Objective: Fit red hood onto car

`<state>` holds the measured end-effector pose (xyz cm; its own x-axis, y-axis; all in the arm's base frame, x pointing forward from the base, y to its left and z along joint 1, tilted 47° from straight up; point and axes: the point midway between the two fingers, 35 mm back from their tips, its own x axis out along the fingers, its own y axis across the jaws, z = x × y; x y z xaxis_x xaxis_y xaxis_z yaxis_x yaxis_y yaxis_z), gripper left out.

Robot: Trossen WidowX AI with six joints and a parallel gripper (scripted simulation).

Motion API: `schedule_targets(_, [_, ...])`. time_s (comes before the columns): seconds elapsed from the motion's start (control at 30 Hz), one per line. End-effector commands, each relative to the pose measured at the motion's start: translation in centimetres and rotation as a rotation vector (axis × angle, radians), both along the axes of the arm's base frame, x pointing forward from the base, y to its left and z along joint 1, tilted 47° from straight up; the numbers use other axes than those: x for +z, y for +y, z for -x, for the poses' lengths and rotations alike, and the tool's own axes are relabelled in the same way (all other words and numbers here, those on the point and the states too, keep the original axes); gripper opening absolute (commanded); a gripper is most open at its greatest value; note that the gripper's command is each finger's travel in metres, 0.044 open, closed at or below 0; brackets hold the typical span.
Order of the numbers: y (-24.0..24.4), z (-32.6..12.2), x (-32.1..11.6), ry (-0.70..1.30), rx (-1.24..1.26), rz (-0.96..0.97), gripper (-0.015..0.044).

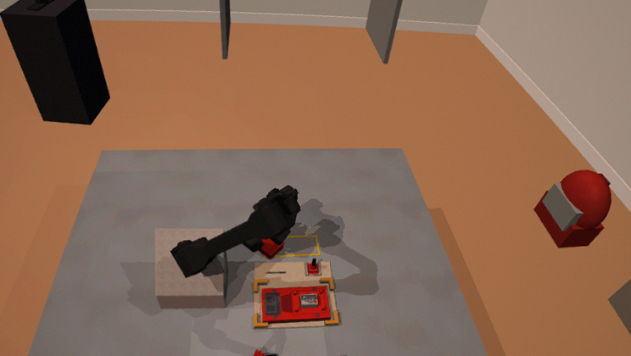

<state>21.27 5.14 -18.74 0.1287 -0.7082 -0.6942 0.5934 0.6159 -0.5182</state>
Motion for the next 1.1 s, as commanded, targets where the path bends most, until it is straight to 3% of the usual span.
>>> schedule_targets(0.0, [0.0,0.0,0.0,0.000,0.000,0.000,0.0288])
schedule_targets(0.07, [0.0,0.0,0.0,0.000,0.000,0.000,0.0275])
schedule_targets(0.43, [1.4,0.2,1.3,0.000,0.000,-0.002,0.0000])
schedule_targets(1.07, [6.6,1.2,6.2,0.001,0.000,-0.006,0.0000])
